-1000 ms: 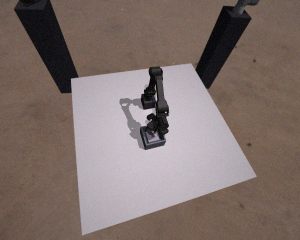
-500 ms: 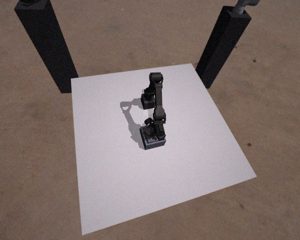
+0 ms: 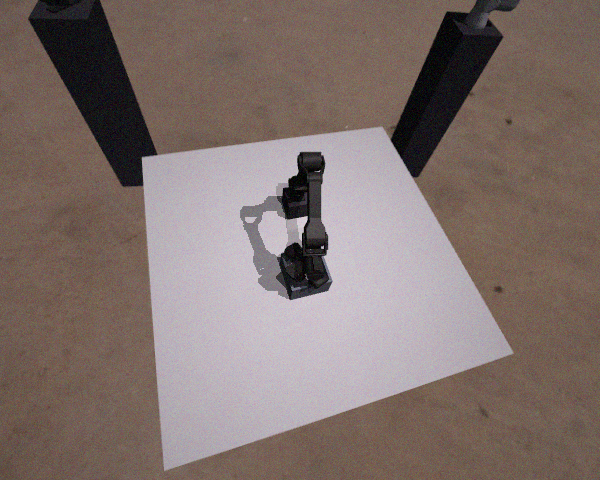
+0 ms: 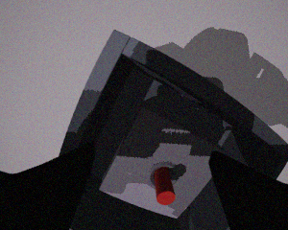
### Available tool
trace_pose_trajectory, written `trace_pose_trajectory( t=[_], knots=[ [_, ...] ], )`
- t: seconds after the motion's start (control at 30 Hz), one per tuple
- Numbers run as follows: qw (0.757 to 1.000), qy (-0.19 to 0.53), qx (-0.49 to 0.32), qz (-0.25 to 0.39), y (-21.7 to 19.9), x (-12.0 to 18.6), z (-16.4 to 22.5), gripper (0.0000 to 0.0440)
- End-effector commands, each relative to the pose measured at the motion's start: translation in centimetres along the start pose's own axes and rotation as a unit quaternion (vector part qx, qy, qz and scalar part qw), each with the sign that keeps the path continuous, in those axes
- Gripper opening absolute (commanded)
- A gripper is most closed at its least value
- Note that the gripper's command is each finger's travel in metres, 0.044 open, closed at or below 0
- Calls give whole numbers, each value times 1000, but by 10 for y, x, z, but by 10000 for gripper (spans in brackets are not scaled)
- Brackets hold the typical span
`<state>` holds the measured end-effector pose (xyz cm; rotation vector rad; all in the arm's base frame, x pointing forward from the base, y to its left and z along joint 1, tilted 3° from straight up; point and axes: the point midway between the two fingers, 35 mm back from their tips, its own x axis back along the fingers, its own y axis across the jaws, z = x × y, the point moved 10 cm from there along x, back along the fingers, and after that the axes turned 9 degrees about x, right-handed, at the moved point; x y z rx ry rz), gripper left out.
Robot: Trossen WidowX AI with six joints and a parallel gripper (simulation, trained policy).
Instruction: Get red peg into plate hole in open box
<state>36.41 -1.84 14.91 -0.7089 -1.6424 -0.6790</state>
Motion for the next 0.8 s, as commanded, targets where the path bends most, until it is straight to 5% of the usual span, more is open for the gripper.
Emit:
trace_pose_trajectory(
  t=[0.0, 0.77],
  knots=[
    [1000, -23, -7, -18, 7, -3, -15, 440],
    [996, -79, -31, -41, 3, 3, -51, 440]
  ],
)
